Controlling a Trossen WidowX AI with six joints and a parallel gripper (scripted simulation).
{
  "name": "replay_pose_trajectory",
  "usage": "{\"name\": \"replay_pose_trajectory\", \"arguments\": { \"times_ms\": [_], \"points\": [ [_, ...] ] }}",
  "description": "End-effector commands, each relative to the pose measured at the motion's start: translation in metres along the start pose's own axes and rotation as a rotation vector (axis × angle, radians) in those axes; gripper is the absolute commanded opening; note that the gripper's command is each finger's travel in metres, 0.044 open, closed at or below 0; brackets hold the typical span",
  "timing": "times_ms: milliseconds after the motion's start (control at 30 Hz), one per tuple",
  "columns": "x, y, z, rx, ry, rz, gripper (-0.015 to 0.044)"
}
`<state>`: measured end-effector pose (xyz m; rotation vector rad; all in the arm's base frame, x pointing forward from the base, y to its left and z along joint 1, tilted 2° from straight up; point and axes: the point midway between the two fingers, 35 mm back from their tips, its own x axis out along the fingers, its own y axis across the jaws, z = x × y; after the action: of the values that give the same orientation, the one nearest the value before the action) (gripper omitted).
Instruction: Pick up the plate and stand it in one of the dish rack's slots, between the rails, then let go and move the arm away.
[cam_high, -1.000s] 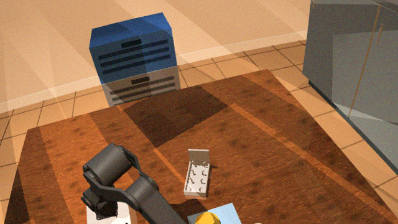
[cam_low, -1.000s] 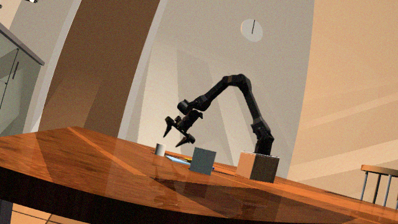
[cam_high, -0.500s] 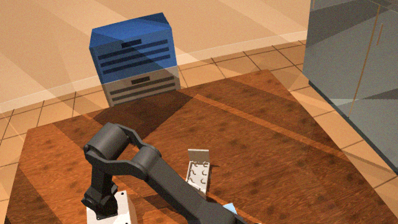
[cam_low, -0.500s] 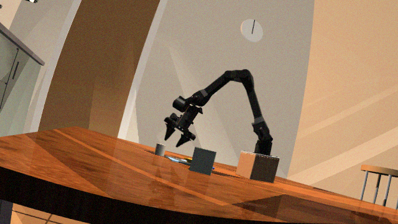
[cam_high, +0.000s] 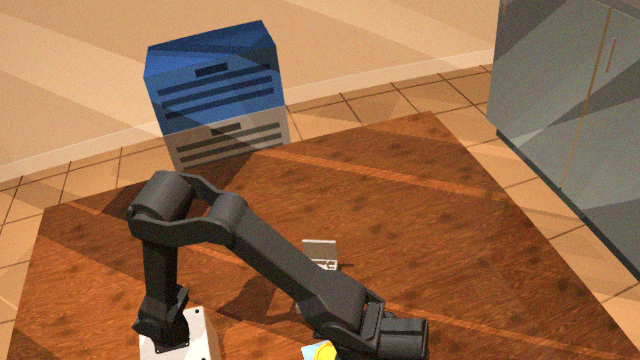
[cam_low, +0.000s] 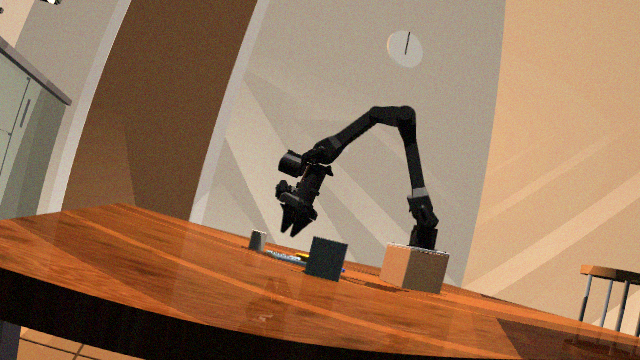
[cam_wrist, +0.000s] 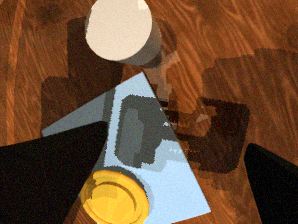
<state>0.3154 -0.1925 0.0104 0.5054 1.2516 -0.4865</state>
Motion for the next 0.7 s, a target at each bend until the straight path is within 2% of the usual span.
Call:
{"name": "replay_pose_trajectory", "arguments": {
  "times_ms": [0,500,667],
  "points": [
    [-0.003,0.012,-0.015,-0.106,0.031,-0.010,0.0400],
    [-0.015,0.053,-0.083,-0.593,0.182,-0.025,0.0400],
    [-0.015,0.054,-0.086,-0.616,0.189,-0.026,0.0400]
  ]
}}
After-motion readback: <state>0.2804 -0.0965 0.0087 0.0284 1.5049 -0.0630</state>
